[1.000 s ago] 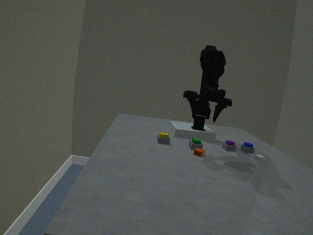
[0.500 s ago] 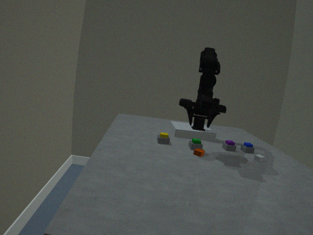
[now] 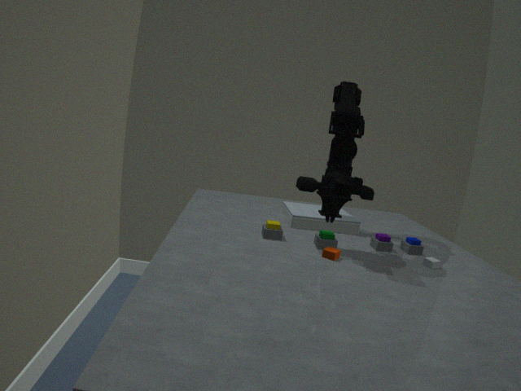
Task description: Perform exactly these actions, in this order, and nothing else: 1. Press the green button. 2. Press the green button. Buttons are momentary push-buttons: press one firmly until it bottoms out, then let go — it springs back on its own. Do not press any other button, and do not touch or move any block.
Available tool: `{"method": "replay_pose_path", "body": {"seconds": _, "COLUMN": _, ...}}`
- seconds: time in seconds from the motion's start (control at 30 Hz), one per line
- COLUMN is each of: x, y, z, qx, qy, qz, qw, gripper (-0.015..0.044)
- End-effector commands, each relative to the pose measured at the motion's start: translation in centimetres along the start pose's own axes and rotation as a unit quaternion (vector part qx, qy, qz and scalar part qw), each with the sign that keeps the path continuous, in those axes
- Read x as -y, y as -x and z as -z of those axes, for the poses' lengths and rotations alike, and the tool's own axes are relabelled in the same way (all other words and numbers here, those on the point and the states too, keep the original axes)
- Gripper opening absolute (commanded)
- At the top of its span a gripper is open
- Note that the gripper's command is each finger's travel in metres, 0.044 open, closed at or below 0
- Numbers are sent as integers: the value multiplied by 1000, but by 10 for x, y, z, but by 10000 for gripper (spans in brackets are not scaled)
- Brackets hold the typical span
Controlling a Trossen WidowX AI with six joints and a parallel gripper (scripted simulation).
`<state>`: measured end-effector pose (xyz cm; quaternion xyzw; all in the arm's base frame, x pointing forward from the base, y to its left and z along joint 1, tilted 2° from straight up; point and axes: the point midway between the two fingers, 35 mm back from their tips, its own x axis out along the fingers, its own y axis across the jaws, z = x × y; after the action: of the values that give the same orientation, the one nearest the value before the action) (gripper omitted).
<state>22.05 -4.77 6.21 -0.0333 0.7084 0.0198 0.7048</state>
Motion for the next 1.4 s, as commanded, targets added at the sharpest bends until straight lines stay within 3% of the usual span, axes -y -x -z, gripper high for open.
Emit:
{"method": "replay_pose_path", "body": {"seconds": 0.0, "x": -1, "y": -2, "z": 1, "qx": 0, "qy": 2, "qz": -2, "qw": 1000, "gripper": 20}}
{"method": "replay_pose_path", "body": {"seconds": 0.87, "x": -1, "y": -36, "z": 1, "qx": -1, "qy": 2, "qz": -2, "qw": 1000, "gripper": 20}}
{"method": "replay_pose_path", "body": {"seconds": 1.37, "x": -1, "y": -37, "z": 1, "qx": -1, "qy": 2, "qz": -2, "qw": 1000, "gripper": 20}}
